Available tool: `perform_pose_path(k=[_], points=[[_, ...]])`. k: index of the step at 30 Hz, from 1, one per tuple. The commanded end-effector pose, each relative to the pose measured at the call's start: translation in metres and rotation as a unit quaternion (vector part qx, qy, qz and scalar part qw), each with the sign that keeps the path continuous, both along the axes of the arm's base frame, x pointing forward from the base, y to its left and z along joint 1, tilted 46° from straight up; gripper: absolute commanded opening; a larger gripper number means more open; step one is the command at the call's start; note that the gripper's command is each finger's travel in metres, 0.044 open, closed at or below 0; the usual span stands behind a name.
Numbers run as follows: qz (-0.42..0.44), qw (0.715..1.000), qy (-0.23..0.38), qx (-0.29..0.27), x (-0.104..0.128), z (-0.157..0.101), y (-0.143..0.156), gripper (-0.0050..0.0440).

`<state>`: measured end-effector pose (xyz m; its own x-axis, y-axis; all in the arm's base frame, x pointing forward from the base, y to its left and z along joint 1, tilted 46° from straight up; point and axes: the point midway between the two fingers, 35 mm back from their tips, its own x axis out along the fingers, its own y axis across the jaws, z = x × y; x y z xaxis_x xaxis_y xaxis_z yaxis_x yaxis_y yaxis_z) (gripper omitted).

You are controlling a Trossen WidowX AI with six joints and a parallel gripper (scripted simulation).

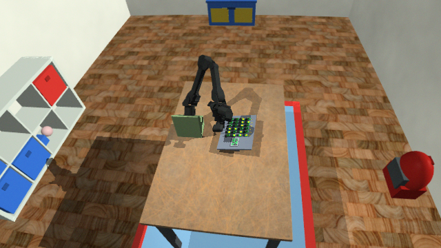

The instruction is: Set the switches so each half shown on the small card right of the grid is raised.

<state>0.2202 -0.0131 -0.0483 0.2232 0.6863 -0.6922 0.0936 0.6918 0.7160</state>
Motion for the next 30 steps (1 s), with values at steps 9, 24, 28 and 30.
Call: perform_pose_path(k=[9, 24, 28, 30], points=[[-0.006, 1.0, -0.005, 0.001, 0.006, -0.014, 0.015, -0.005], [-0.005, 1.0, -0.005, 0.0, 0.009, -0.024, 0.024, -0.005], [-0.005, 1.0, -0.01, -0.002, 0.011, -0.023, 0.022, -0.005], [-0.005, 1.0, -0.012, -0.005, 0.012, -0.022, 0.021, -0.005]])
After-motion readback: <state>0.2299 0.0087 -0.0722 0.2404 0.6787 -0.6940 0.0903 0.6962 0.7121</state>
